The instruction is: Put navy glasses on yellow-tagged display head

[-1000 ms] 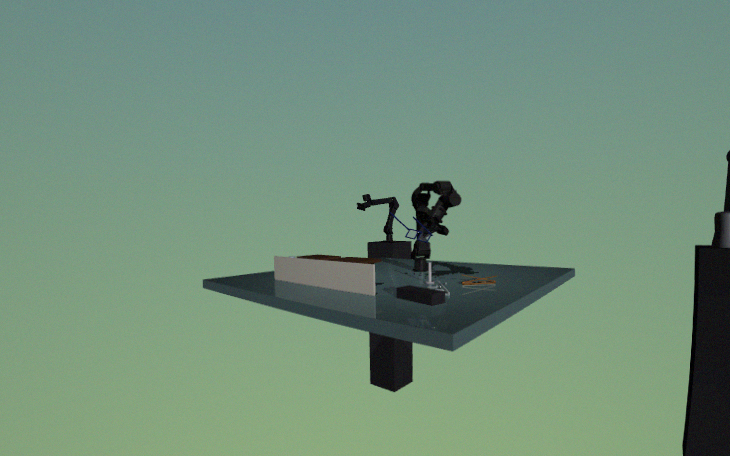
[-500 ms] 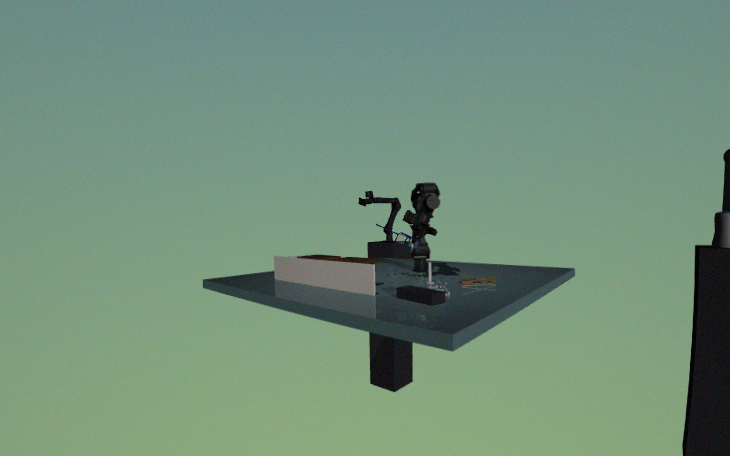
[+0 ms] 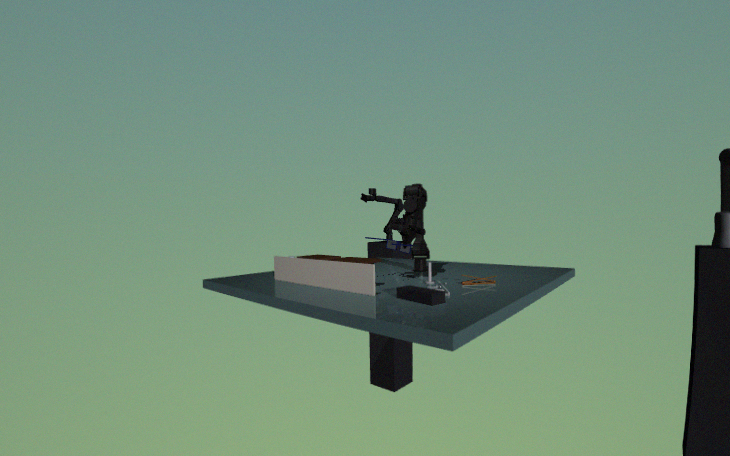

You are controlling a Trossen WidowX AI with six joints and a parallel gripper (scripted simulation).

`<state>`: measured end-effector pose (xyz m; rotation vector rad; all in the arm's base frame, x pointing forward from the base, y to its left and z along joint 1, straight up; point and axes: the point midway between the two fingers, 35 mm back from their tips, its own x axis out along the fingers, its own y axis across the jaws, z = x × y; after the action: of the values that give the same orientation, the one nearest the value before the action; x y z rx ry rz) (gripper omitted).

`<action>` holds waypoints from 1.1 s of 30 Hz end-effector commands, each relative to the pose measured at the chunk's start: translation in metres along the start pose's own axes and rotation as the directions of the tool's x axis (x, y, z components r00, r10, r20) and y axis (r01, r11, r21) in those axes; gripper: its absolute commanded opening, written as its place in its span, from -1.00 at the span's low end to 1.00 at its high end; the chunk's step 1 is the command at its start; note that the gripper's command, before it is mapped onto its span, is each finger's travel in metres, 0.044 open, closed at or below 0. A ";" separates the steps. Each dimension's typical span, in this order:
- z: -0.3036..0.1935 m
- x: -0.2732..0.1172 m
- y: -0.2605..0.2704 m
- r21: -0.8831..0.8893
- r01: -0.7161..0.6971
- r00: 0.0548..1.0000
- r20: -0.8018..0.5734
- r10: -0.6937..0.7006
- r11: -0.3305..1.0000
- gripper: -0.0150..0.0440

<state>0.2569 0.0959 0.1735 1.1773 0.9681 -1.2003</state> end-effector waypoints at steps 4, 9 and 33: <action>0.016 0.010 0.002 -0.034 0.065 0.996 -0.064 -0.067 0.997 -0.49; 0.029 0.017 0.003 -0.058 0.098 0.987 -0.119 -0.104 0.994 -0.49; 0.033 0.044 0.001 -0.071 0.092 0.984 -0.148 -0.101 0.993 -0.49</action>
<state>0.2630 0.0565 0.1403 1.1988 1.1879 -1.1521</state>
